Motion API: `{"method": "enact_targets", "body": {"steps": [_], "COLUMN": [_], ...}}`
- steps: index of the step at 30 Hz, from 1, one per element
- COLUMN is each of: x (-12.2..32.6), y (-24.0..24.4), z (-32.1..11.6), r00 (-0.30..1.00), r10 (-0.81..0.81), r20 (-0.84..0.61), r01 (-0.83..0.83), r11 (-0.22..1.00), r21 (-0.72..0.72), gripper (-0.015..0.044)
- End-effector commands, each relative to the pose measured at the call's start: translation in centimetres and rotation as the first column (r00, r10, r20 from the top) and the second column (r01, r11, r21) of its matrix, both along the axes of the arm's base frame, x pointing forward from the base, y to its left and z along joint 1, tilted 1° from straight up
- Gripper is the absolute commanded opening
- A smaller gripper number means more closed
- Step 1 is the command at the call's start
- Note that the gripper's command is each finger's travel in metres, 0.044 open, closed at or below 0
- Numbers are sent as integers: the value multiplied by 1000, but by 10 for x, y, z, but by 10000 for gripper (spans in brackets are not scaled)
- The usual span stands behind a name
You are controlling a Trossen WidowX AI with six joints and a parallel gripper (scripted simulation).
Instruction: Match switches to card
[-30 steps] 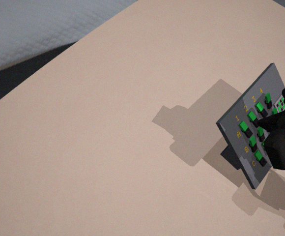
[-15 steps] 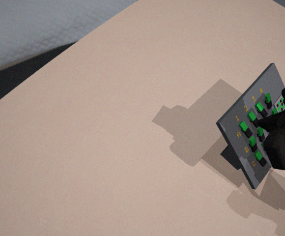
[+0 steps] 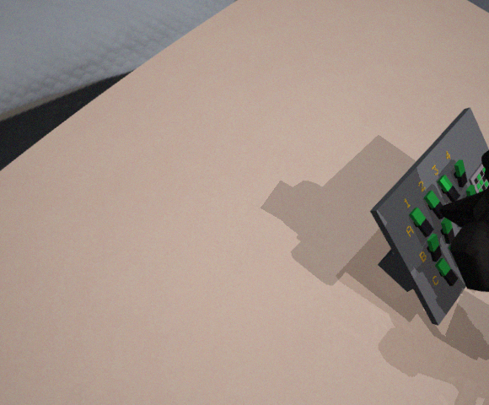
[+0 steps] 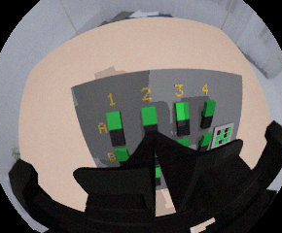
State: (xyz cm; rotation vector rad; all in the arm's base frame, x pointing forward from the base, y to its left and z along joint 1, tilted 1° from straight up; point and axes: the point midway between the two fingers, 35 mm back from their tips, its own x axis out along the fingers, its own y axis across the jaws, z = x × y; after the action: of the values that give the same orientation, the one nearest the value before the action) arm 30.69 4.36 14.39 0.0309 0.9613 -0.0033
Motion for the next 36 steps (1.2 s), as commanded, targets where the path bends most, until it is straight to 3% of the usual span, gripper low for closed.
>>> {"method": "enact_targets", "body": {"steps": [1, 20, 25, 36], "x": [1, 1, -31, -51], "y": [0, 0, -1, -34], "z": [-1, 0, 49, 39], "r00": [1000, 1000, 1000, 1000], "r10": [3, 0, 4, 4], "r20": [2, 0, -26, -29], "r01": [-3, 0, -4, -4], "r11": [1000, 1000, 1000, 1000], "r21": [0, 0, 0, -4], "gripper": [0, 0, 0, 0]}}
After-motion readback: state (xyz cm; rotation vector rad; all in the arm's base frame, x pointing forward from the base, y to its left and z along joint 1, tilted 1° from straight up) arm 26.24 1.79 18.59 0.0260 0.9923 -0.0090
